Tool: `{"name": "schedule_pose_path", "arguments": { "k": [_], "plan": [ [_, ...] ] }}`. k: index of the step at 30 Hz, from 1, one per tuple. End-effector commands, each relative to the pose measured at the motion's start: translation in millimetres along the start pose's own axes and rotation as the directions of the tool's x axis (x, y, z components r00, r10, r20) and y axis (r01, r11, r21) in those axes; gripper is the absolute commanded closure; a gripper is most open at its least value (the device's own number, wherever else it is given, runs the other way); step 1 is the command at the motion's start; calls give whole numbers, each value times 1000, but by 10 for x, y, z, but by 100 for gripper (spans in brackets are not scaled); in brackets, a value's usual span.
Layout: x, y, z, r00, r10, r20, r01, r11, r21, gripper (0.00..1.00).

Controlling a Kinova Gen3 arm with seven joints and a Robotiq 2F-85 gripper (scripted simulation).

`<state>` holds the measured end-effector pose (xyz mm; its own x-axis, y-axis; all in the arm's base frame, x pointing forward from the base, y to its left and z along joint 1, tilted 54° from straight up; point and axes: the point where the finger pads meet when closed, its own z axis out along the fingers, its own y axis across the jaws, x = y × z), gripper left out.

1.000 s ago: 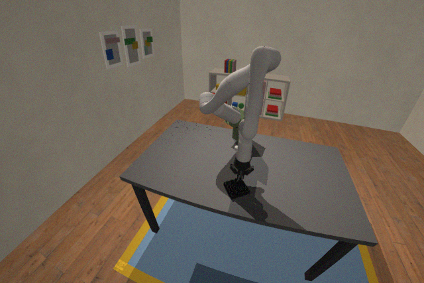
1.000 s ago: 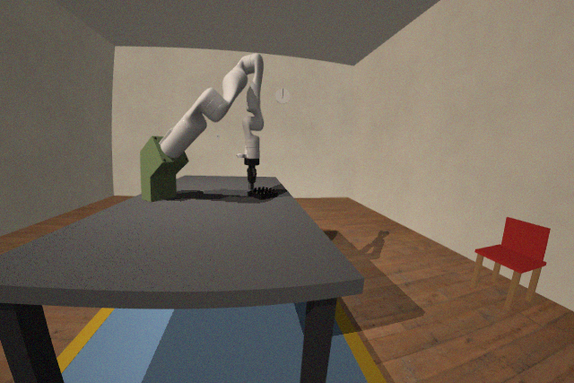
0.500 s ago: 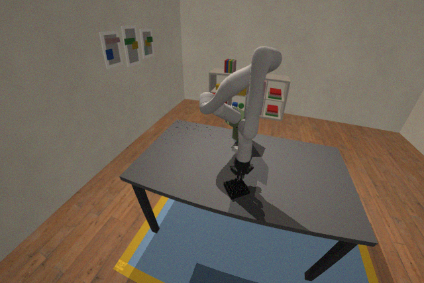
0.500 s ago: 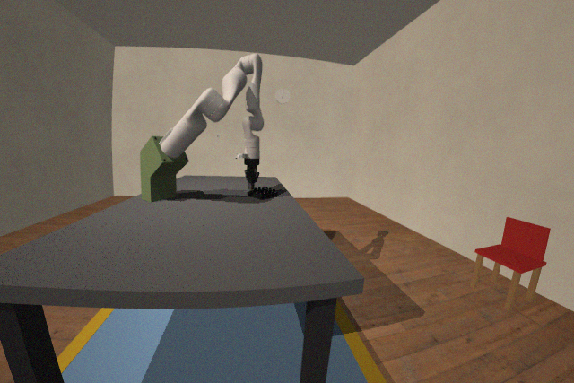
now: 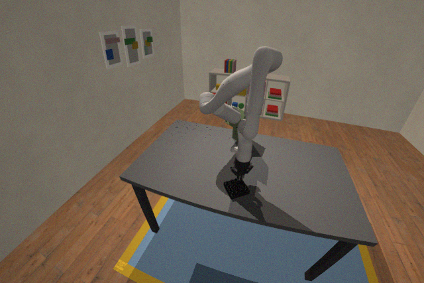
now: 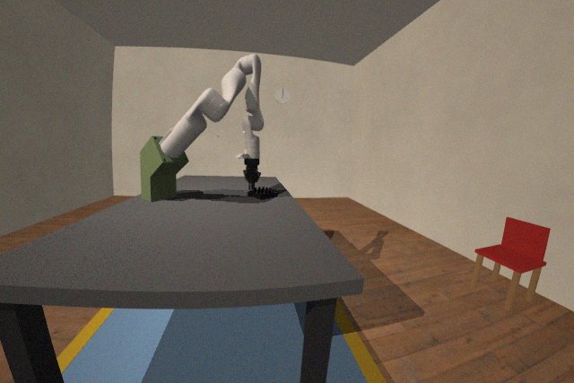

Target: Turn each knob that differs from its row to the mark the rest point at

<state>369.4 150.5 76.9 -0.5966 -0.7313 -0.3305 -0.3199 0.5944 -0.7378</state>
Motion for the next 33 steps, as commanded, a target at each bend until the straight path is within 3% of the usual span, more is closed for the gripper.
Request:
{"name": "schedule_pose_path", "arguments": {
  "k": [1,33],
  "plan": [
    [-2,2,-2,1000,-20,2,20,1000,1,92],
    [-2,2,-2,992,-128,2,128,992,1,92]
  ]
}}
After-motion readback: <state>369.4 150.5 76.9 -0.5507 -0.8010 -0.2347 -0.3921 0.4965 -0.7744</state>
